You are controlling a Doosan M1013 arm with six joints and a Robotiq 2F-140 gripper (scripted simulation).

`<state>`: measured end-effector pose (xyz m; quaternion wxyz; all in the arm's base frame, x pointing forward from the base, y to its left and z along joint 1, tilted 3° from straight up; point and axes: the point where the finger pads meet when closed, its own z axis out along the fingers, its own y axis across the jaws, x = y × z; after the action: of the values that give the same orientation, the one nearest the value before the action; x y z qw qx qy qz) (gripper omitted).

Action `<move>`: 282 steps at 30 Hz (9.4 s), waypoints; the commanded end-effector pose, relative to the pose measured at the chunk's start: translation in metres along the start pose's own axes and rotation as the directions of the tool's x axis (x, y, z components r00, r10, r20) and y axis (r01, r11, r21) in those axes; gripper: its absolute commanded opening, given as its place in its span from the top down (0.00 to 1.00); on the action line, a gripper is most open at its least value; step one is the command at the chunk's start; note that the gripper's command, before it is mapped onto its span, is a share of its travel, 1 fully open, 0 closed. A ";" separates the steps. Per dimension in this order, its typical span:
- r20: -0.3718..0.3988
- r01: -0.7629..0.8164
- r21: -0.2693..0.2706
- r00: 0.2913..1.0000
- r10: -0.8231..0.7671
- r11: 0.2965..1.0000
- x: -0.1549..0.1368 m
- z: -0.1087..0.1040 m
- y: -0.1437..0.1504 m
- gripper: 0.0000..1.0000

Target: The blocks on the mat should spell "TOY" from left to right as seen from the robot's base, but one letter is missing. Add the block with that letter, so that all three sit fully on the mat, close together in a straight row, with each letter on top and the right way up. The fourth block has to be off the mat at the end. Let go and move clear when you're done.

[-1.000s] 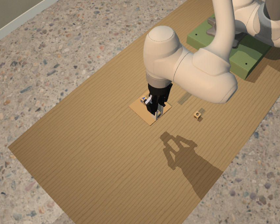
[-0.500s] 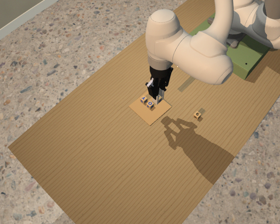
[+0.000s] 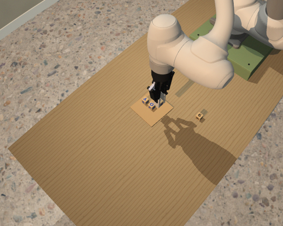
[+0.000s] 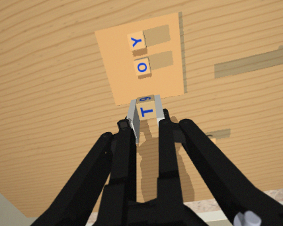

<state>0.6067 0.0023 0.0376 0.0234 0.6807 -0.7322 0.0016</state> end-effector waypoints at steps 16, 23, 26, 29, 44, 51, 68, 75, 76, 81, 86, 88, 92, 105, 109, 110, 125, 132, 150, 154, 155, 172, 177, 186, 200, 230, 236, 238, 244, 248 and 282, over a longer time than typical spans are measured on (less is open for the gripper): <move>-0.002 0.000 -0.007 1.000 0.000 1.000 0.003 0.072 0.005 0.87; -0.002 0.000 -0.007 1.000 0.000 1.000 0.003 0.078 0.005 0.87; -0.002 0.000 -0.007 1.000 0.000 1.000 0.003 0.078 0.005 0.87; -0.002 0.000 -0.007 1.000 0.000 1.000 0.003 0.078 0.005 0.87; -0.002 0.000 -0.007 1.000 0.000 1.000 0.003 0.078 0.005 0.87; -0.002 0.000 -0.007 1.000 0.000 1.000 0.003 0.078 0.005 0.87; -0.002 0.000 -0.007 1.000 0.000 1.000 0.003 0.078 0.005 0.87; -0.002 0.000 -0.007 1.000 0.000 1.000 0.003 0.078 0.005 0.87; -0.002 0.000 -0.007 1.000 0.000 1.000 0.003 0.078 0.005 0.87; -0.002 0.000 -0.007 1.000 0.000 1.000 0.003 0.078 0.005 0.87; -0.002 0.000 -0.007 1.000 0.000 1.000 0.003 0.078 0.005 0.87; -0.002 0.000 -0.007 1.000 0.000 1.000 0.003 0.078 0.005 0.87; -0.002 0.000 -0.007 1.000 0.000 1.000 0.003 0.078 0.005 0.87; -0.002 -0.003 -0.007 1.000 0.003 1.000 0.005 0.078 0.005 0.87; -0.002 -0.004 -0.007 1.000 0.004 1.000 0.006 0.078 0.006 0.87; -0.002 -0.004 -0.007 1.000 0.004 1.000 0.006 0.078 0.006 0.87; -0.002 -0.004 -0.007 1.000 0.004 1.000 0.006 0.078 0.006 0.87; -0.002 -0.004 -0.007 1.000 0.004 1.000 0.006 0.078 0.006 0.87; -0.002 -0.004 -0.007 1.000 0.004 1.000 0.006 0.078 0.006 0.87; -0.002 -0.004 -0.007 1.000 0.004 1.000 0.006 0.078 0.006 0.87; -0.002 -0.004 -0.007 1.000 0.004 1.000 0.006 0.078 0.006 0.87; -0.002 -0.004 -0.007 1.000 0.004 1.000 0.006 0.079 0.006 0.87; -0.002 -0.004 -0.007 1.000 0.004 1.000 0.006 0.079 0.006 0.87; -0.002 -0.004 -0.007 1.000 0.004 1.000 0.006 0.081 0.006 0.87; -0.002 -0.004 -0.007 1.000 0.004 1.000 0.006 0.081 0.006 0.87; -0.002 -0.004 -0.007 1.000 0.004 1.000 0.006 0.081 0.006 0.82; -0.002 -0.004 -0.007 1.000 0.004 1.000 0.006 0.081 0.006 0.78; -0.002 -0.004 -0.007 1.000 0.004 1.000 0.006 0.081 0.006 0.78; -0.002 -0.004 -0.007 1.000 0.004 1.000 0.006 0.081 0.006 0.75; -0.002 -0.004 -0.007 1.000 0.004 1.000 0.006 0.081 0.006 0.75; -0.002 -0.004 -0.007 1.000 0.004 1.000 0.006 -0.009 0.005 0.75</move>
<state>0.5964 -0.0042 0.0400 0.0293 0.6782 -0.7343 -0.0018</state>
